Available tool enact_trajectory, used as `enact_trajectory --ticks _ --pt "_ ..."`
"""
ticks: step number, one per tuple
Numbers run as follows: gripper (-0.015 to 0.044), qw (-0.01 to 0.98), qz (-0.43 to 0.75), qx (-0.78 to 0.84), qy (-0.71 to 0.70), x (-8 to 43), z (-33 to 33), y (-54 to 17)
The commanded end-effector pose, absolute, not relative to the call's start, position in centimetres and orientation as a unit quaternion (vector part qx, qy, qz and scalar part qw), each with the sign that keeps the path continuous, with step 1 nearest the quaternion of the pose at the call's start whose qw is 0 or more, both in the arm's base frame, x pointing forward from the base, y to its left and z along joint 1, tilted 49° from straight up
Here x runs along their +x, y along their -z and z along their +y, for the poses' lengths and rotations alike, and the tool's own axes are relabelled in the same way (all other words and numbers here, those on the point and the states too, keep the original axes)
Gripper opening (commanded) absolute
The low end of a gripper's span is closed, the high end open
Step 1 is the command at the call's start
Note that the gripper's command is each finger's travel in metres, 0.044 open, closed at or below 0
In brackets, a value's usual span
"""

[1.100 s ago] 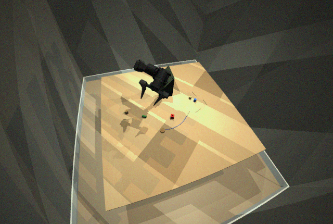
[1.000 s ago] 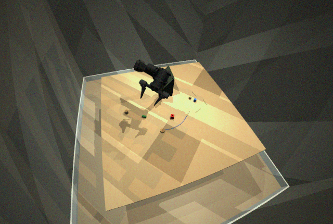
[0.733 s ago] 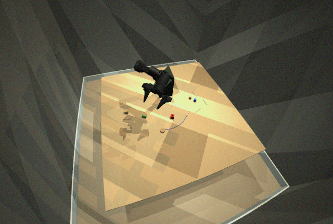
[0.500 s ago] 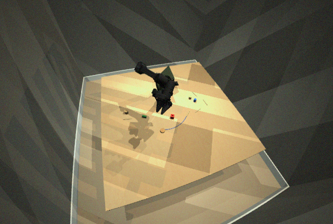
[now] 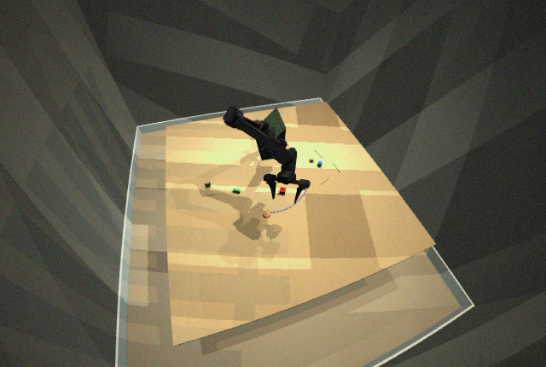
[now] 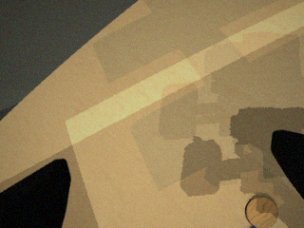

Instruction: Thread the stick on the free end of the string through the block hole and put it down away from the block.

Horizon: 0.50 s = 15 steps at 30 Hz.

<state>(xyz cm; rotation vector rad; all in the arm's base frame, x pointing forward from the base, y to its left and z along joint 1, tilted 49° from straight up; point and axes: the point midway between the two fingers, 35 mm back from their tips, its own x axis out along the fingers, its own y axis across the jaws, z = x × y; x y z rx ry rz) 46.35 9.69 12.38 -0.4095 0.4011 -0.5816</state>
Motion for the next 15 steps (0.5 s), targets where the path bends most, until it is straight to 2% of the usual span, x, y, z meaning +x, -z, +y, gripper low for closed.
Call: enact_trajectory --ticks 1,8,15 --pt "0.044 0.789 0.373 -0.454 0.181 43.9 6.9 -5.6" --pt "0.044 0.572 0.52 -0.634 0.015 39.4 3.5 0.0" --pt "0.044 0.304 0.605 -0.707 -0.205 33.1 0.0 3.6"
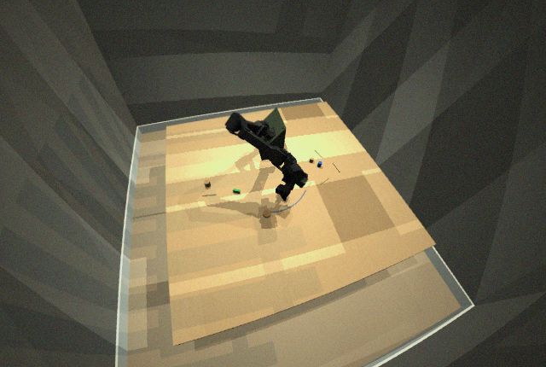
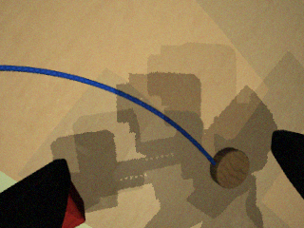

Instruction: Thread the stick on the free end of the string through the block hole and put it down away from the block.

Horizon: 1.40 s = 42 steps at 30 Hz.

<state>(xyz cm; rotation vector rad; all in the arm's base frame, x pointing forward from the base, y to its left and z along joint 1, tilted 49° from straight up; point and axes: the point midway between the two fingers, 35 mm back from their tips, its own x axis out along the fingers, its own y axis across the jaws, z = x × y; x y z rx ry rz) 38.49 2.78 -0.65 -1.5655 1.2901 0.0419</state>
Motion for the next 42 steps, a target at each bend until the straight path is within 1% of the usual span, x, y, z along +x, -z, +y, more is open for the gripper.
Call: enact_trajectory --ticks 1,3,22,24,29,34,39,42 --pt "0.044 0.265 0.61 -0.707 -0.239 32.06 -0.48 3.94" --pt "0.044 0.238 0.613 -0.706 -0.262 31.37 -0.79 4.12" --pt "0.044 0.244 0.615 -0.704 -0.257 31.37 -0.78 4.12" --pt "0.044 0.289 0.63 -0.687 -0.218 31.38 -0.75 4.06" --pt "0.044 0.446 0.664 -0.597 -0.06 31.4 -0.6 3.85" --pt "0.044 0.577 0.659 -0.472 0.102 31.42 -0.48 3.61" --pt "0.044 0.674 0.615 -0.319 0.257 31.44 -0.38 3.36" --pt "0.044 0.703 0.585 -0.247 0.32 31.45 -0.31 3.21"
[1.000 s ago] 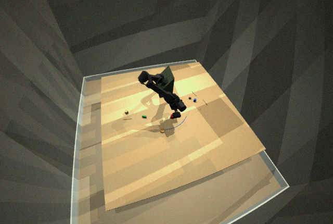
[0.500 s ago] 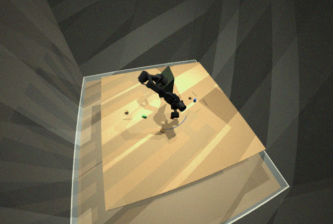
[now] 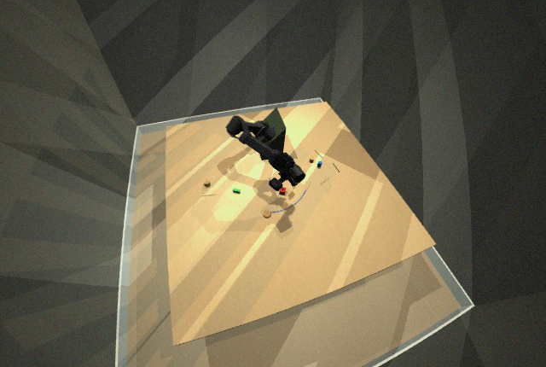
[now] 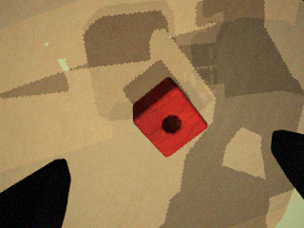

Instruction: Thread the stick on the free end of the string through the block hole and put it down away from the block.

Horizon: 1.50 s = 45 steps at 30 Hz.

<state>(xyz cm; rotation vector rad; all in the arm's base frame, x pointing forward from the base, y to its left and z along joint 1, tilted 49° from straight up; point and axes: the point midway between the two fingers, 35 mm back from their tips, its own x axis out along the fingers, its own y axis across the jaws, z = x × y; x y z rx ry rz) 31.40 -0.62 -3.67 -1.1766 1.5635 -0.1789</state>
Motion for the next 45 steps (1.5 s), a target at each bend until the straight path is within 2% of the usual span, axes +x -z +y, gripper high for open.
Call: enact_trajectory --ticks 1,16,32,45 --pt "0.044 0.71 0.575 -0.228 0.336 31.45 -0.3 3.18" --pt "0.044 0.741 0.391 0.077 0.54 31.48 -0.12 2.74" --pt "0.044 0.64 0.127 0.382 0.655 31.49 0.04 2.32" --pt "0.044 0.635 0.118 0.39 0.656 31.49 0.05 2.32"
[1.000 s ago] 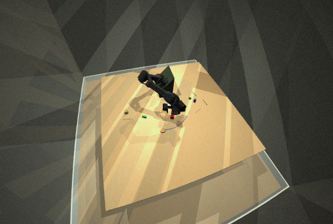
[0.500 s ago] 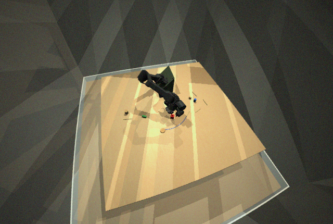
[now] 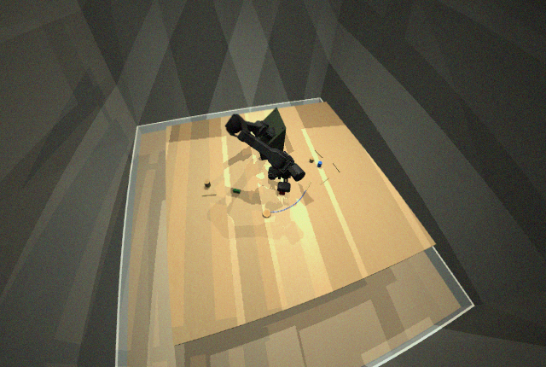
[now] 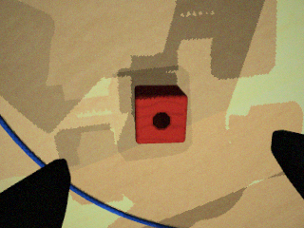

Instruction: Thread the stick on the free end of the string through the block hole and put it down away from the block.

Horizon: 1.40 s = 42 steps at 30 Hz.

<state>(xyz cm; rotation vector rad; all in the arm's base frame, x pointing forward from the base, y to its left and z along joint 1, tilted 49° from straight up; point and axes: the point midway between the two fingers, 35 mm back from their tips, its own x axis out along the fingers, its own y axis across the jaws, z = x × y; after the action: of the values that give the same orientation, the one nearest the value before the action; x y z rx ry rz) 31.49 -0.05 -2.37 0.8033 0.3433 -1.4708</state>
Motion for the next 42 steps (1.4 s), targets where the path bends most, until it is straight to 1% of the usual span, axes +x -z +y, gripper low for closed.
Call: enact_trajectory --ticks 1,6,13,14,26,42 --pt "0.044 0.635 0.118 0.39 0.656 31.5 0.0 2.3" --pt "0.044 0.635 0.118 0.39 0.656 31.5 0.0 2.3" --pt "0.0256 0.635 0.118 0.39 0.656 31.5 0.0 2.3" --pt "0.0244 0.635 0.118 0.39 0.656 31.5 0.0 2.3" --pt "0.0244 0.635 0.119 0.39 0.656 31.5 -0.1 2.4" --pt "0.0244 0.635 0.119 0.391 0.656 31.9 -1.9 4.2"
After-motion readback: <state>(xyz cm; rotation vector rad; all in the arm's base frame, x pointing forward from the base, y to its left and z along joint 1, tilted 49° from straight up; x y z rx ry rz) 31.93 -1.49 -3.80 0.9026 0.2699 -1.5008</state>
